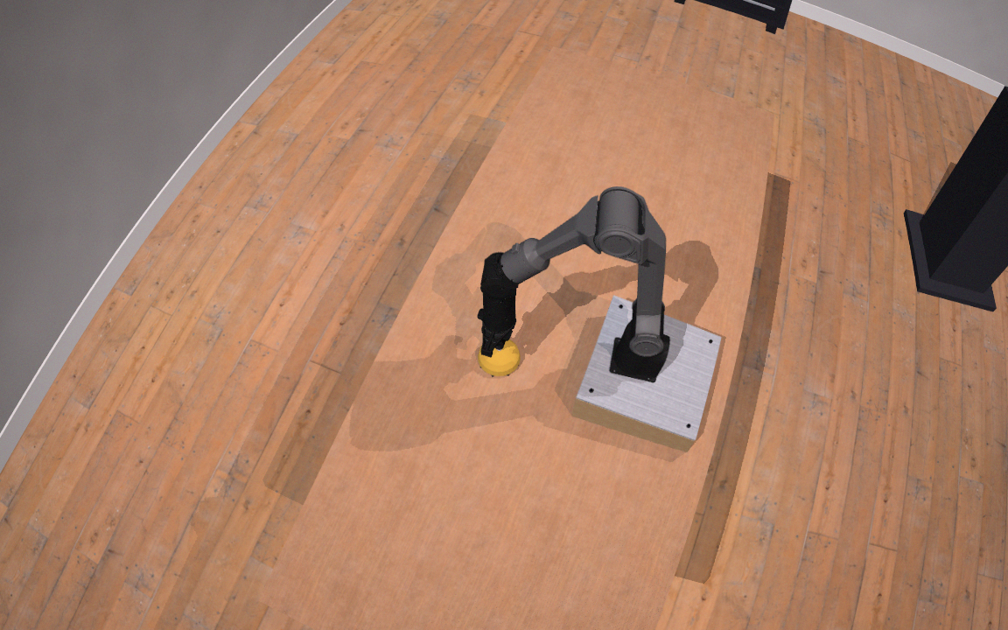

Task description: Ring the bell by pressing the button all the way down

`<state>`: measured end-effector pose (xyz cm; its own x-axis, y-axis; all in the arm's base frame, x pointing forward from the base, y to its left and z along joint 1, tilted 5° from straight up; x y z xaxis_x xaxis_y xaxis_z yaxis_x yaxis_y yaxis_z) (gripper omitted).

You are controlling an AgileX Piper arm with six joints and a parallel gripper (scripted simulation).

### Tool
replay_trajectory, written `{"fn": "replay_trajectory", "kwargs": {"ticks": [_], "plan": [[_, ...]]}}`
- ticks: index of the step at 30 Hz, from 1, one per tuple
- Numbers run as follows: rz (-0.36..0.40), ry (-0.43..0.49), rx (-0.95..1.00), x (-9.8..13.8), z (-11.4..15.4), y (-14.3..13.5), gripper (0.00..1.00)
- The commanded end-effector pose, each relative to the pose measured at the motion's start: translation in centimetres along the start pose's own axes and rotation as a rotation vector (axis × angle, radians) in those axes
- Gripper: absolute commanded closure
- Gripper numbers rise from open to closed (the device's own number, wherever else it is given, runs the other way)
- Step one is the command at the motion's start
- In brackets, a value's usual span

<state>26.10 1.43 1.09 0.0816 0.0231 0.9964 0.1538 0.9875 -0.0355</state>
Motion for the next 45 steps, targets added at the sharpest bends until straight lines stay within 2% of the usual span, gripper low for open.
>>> {"fn": "replay_trajectory", "kwargs": {"ticks": [1,45], "plan": [[0.001,0.001,-0.001,-0.06,0.01,-0.06,1.0],[0.001,0.002,-0.001,-0.55,0.03,-0.06,1.0]]}}
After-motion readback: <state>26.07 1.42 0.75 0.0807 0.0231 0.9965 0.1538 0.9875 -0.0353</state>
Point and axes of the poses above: the point where the finger pads meet when closed, its own x axis back along the fingers, its own y axis across the jaws, z = x × y, the point moved 4 cm from there along x, back along the fingers, and after that the axes turned 3 degrees about -x, right-handed, at the moved point
